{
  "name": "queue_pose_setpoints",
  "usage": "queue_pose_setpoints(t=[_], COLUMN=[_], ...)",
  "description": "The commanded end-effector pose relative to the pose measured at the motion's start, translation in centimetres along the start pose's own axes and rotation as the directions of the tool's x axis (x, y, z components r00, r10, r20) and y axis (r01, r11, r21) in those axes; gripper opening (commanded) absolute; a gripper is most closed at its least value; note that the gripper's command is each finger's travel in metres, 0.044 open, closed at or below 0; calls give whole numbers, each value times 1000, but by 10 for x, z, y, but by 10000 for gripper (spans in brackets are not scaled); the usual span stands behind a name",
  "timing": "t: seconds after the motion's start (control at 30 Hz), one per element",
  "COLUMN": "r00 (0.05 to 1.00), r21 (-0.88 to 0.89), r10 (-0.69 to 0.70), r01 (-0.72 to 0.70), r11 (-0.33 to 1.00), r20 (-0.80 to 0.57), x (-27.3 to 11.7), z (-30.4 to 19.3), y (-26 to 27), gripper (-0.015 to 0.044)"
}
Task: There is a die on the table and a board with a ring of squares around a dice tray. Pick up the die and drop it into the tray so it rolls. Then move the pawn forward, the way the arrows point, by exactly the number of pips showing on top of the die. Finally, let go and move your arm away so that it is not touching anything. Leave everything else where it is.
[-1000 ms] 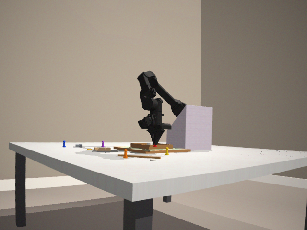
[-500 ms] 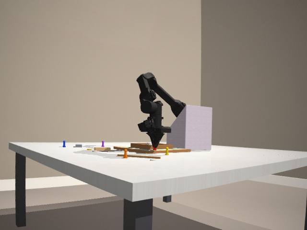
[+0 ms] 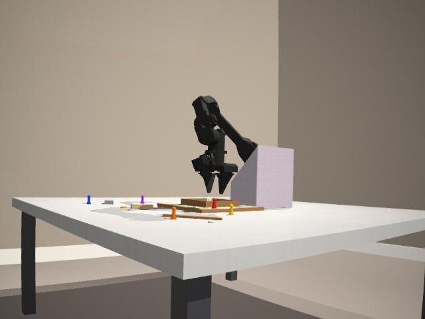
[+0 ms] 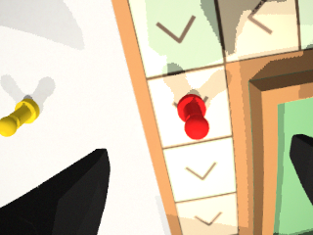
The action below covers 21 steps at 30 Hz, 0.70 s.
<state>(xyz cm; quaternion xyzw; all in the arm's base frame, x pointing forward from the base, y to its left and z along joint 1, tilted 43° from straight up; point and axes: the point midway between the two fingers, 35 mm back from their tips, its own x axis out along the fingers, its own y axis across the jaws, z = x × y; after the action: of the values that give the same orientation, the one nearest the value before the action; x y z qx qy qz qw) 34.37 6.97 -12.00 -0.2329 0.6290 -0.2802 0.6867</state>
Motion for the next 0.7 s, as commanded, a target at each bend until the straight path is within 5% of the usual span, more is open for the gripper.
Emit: queue_pose_setpoints(t=[0.0, 0.53, 0.57, 0.67], r00=[1000, 1000, 1000, 1000], r21=[9, -120, -88, -88], r10=[4, 5, 9, 9], r01=[-4, -6, -9, -9], r11=[1000, 993, 996, 996], r20=[-1, -9, 1, 1], x=[-12, -92, -83, -83], z=[1, -121, -82, -82], y=[-1, -106, -77, -77], gripper=[440, 440, 440, 440])
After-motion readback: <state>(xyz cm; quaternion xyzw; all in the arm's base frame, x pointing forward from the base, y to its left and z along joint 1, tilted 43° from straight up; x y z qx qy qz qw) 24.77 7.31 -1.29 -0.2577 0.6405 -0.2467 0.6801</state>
